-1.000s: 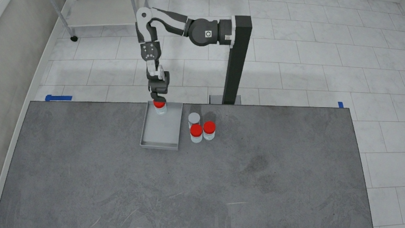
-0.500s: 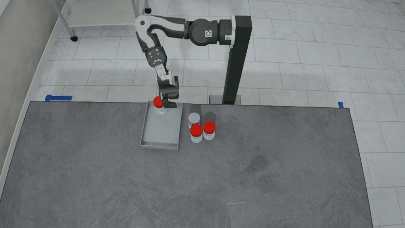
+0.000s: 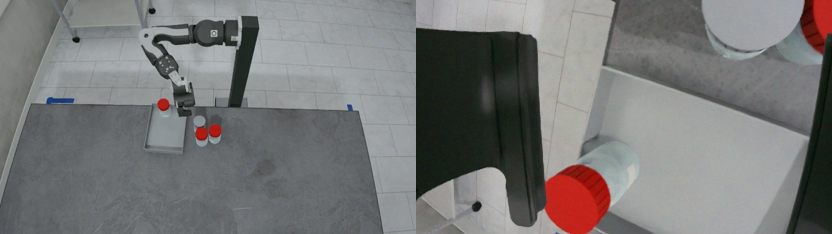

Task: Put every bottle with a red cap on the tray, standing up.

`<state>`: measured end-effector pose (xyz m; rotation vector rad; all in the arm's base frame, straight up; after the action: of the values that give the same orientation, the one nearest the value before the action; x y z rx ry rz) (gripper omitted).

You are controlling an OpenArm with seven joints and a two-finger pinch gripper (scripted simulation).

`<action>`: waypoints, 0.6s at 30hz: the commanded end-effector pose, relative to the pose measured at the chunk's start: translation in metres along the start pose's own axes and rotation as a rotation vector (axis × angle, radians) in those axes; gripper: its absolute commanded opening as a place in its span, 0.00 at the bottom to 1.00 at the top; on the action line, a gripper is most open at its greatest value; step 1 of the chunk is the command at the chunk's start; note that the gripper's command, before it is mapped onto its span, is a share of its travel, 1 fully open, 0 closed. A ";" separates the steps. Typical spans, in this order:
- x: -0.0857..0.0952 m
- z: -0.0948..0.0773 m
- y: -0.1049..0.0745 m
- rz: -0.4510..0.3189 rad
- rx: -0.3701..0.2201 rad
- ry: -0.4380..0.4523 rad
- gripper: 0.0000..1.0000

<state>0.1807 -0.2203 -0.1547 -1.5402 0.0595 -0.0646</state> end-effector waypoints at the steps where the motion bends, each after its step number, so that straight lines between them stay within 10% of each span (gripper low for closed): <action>1: 0.002 0.001 -0.002 0.003 -0.013 0.001 0.42; 18: 0.008 0.017 -0.002 0.001 -0.009 -0.039 0.42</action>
<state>0.1900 -0.2041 -0.1536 -1.5412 0.0263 -0.0325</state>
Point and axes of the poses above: the point where the finger pads meet when closed, its own y axis out along the fingers, its own x axis across the jaws, z = x × y, the point moved 9 cm from there along -y, back along the fingers, and after that the axes turned 15 degrees about y, right-handed, at the moved point
